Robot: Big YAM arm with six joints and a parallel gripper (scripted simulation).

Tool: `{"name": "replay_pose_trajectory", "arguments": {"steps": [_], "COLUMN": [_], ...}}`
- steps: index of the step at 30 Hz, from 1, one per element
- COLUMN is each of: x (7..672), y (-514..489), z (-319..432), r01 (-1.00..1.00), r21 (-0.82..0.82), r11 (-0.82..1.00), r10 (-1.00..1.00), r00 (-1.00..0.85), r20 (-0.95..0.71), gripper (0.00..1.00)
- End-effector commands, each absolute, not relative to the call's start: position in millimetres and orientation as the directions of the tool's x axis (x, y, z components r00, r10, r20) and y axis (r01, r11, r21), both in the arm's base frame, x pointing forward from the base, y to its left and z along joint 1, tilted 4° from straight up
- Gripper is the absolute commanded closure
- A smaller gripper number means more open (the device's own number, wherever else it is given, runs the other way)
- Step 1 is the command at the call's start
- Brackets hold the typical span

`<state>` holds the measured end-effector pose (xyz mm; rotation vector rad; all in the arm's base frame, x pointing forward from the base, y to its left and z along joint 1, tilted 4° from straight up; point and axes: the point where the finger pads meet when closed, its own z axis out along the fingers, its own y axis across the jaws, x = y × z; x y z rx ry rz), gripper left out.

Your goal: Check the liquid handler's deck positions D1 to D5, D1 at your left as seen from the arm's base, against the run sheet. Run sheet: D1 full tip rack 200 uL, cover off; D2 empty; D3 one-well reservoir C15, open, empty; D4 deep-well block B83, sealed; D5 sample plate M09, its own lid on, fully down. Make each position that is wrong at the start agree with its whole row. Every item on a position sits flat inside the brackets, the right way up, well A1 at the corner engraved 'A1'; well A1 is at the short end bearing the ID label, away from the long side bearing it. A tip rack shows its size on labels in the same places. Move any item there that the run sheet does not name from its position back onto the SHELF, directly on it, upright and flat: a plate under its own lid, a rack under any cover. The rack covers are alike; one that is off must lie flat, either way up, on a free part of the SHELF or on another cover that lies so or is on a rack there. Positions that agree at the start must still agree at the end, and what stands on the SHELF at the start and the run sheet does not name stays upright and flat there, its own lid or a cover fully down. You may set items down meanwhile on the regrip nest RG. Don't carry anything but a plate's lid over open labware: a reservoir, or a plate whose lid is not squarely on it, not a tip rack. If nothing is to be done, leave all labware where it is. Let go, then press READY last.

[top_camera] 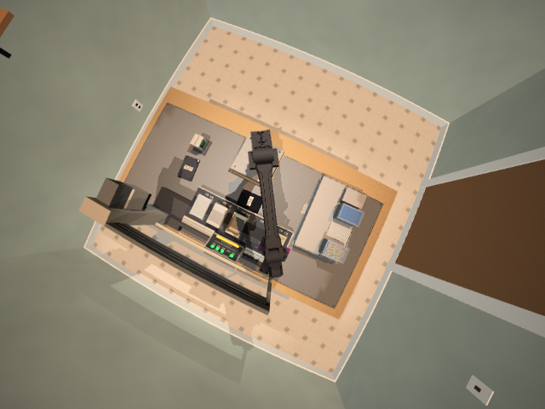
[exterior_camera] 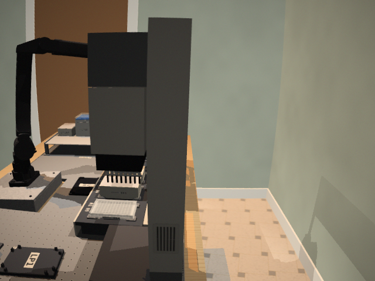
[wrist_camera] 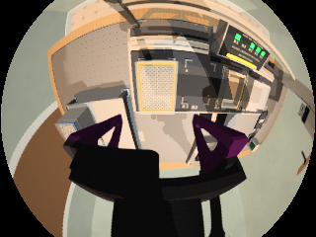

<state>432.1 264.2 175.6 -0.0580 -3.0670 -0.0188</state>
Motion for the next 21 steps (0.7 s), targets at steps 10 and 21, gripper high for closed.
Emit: {"name": "replay_pose_trajectory", "arguments": {"steps": [10,21], "x": [431.6,430.3], "y": [273.9,274.2], "z": [160.2,138.0], "r01": [0.027,0.033], "r21": [0.019,0.015], "r11": [0.999,0.999], "r10": [0.026,0.032], "r00": [-0.998,-0.997], "r20": [0.057,0.064], "gripper": [0.00,0.00]}}
